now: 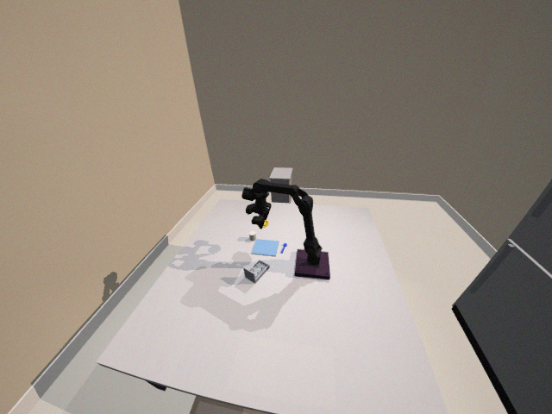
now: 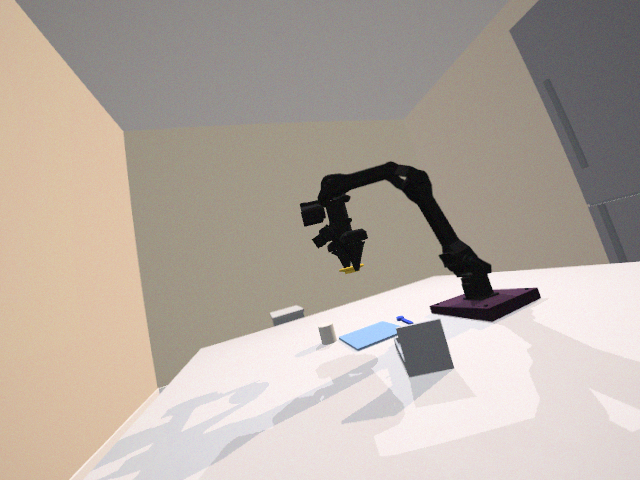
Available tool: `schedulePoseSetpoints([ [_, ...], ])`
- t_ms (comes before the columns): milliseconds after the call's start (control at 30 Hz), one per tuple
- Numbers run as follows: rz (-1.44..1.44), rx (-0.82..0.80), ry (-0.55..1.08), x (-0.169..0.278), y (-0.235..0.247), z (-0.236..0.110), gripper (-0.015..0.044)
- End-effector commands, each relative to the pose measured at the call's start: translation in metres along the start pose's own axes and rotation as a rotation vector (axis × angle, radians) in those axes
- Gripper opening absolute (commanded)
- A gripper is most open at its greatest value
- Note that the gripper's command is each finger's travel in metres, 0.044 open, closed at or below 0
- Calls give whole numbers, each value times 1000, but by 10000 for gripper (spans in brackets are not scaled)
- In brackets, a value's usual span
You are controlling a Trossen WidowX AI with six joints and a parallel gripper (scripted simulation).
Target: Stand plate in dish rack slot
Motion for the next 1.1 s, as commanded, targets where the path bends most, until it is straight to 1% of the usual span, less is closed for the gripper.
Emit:
schedulePoseSetpoints([
  [0,74,-7,4,6,32,-2,0],
  [233,314,-11,8,35,99,0,0],
  [300,359,-11,9,42,110,1,0],
  [567,352,-24,11,42,111,3,0],
  [800,221,-163,15,34,106,28,0],
  [1067,77,-325,-17,27,97,57,0],
])
Point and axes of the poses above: the point midway between the two fingers, 35 mm back from their tips, its own z axis out along the fingers, its own y axis across the jaws, x = y × z, the point moved 10 cm from there along -z, back along the fingers, and after that the axes turned 4 degrees about -z, right-handed, at the moved point
